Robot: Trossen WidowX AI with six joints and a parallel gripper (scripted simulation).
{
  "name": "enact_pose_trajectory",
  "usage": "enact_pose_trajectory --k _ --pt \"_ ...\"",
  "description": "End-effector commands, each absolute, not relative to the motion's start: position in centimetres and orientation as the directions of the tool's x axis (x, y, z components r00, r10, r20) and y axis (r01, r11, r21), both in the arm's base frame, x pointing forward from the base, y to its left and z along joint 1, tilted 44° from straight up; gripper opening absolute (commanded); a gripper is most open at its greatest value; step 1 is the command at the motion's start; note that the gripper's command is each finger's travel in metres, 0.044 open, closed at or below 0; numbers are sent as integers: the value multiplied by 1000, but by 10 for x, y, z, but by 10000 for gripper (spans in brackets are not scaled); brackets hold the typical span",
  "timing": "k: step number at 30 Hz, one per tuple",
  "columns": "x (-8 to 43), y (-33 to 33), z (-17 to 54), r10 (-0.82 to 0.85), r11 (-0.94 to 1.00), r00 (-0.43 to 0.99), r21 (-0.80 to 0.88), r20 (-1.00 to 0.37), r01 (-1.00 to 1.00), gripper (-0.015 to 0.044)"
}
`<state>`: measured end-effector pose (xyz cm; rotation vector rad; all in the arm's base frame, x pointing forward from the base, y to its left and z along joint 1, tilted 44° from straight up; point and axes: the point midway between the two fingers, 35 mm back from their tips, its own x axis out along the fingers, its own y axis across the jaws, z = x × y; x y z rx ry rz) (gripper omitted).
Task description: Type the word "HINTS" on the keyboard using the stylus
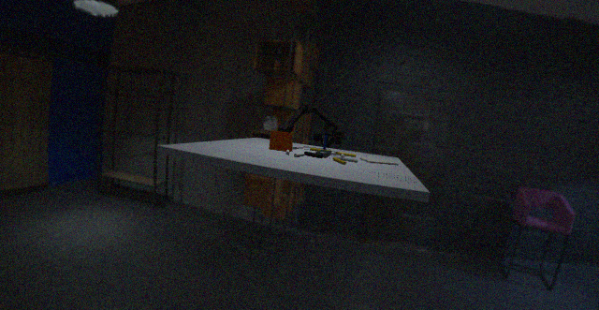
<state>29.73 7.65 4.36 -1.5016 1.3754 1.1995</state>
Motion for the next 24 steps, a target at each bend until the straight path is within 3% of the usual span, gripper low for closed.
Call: enact_pose_trajectory --k 1,24 --pt "296 76 43 -273 -126 -27 63 -962 -990 81" --pt "301 50 69 -275 -126 -26 63 -961 -990 81"
